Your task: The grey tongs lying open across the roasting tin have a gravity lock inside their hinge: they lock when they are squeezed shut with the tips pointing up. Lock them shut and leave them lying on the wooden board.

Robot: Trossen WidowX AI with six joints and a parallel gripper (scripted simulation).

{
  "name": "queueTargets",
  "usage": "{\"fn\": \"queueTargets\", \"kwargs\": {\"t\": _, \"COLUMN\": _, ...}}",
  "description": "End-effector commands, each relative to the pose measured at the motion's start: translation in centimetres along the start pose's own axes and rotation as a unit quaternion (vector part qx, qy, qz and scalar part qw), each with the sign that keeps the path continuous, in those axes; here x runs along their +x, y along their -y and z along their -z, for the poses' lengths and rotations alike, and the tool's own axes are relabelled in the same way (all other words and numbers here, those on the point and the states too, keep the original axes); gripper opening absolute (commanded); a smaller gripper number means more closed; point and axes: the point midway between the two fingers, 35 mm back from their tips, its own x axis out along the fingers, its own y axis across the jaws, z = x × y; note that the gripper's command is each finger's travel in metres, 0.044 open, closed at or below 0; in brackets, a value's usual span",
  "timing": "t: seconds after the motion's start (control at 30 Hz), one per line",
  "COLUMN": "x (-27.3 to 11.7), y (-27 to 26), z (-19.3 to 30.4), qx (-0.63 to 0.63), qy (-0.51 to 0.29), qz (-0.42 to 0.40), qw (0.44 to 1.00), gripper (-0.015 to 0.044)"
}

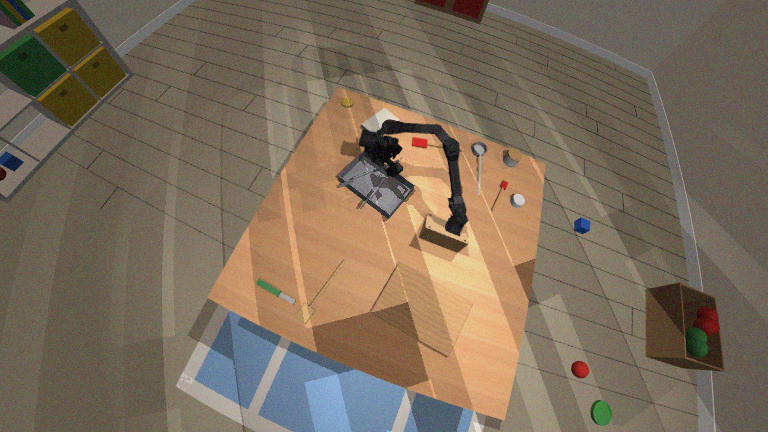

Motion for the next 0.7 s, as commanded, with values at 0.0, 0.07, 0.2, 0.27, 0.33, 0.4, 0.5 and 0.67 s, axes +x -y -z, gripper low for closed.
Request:
{"fn": "queueTargets", "kwargs": {"t": 0.0, "x": 0.7, "y": 0.0, "z": 0.0, "qx": -0.003, "qy": -0.001, "qz": 0.003, "qw": 1.000, "gripper": 0.0440}}
{"fn": "queueTargets", "kwargs": {"t": 0.07, "x": 1.1, "y": 0.0, "z": 0.1, "qx": -0.003, "qy": -0.001, "qz": 0.003, "qw": 1.000, "gripper": 0.0440}}
{"fn": "queueTargets", "kwargs": {"t": 0.2, "x": 1.7, "y": 0.0, "z": 0.1, "qx": -0.003, "qy": -0.001, "qz": 0.003, "qw": 1.000, "gripper": 0.0440}}
{"fn": "queueTargets", "kwargs": {"t": 0.27, "x": 2.0, "y": 0.0, "z": 0.1, "qx": -0.003, "qy": -0.001, "qz": 0.003, "qw": 1.000, "gripper": 0.0440}}
{"fn": "queueTargets", "kwargs": {"t": 0.33, "x": 2.4, "y": 0.0, "z": 0.1, "qx": -0.002, "qy": -0.001, "qz": 0.003, "qw": 1.000, "gripper": 0.0440}}
{"fn": "queueTargets", "kwargs": {"t": 0.4, "x": 2.7, "y": -0.1, "z": 0.1, "qx": -0.002, "qy": -0.001, "qz": 0.003, "qw": 1.000, "gripper": 0.0440}}
{"fn": "queueTargets", "kwargs": {"t": 0.5, "x": 3.2, "y": -0.1, "z": 0.1, "qx": -0.002, "qy": -0.001, "qz": 0.003, "qw": 1.000, "gripper": 0.0440}}
{"fn": "queueTargets", "kwargs": {"t": 0.67, "x": 4.0, "y": -0.1, "z": 0.1, "qx": -0.002, "qy": -0.001, "qz": 0.003, "qw": 1.000, "gripper": 0.0440}}
